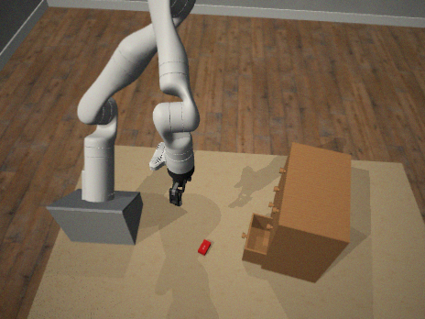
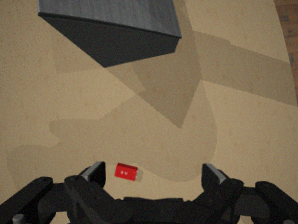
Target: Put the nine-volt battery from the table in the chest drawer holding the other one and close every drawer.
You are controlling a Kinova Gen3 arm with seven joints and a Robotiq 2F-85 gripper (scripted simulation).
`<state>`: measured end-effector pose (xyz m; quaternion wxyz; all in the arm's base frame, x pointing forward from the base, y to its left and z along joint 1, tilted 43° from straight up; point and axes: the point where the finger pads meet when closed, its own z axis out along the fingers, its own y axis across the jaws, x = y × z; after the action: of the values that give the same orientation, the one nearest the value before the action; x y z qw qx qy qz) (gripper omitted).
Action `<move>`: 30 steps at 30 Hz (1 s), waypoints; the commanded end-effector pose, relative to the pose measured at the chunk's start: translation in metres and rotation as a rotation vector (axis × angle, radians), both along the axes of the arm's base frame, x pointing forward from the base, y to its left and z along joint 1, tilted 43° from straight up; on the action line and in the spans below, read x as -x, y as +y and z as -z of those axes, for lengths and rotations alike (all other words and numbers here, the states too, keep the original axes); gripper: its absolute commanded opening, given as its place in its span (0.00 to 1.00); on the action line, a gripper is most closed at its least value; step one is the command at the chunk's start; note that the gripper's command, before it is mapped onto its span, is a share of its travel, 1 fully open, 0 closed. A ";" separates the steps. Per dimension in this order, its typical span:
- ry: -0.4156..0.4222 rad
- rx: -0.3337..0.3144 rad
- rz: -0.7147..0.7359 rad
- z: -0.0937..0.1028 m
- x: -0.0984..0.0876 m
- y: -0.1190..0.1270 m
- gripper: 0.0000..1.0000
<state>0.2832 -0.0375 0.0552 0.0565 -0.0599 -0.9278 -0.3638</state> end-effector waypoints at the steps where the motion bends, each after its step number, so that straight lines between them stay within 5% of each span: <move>1: -0.004 0.000 0.005 0.000 0.000 0.000 1.00; 30: -0.215 0.042 0.197 0.032 -0.029 0.023 1.00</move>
<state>0.3158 -0.0177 0.0272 -0.0751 -0.1014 -0.9288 -0.3485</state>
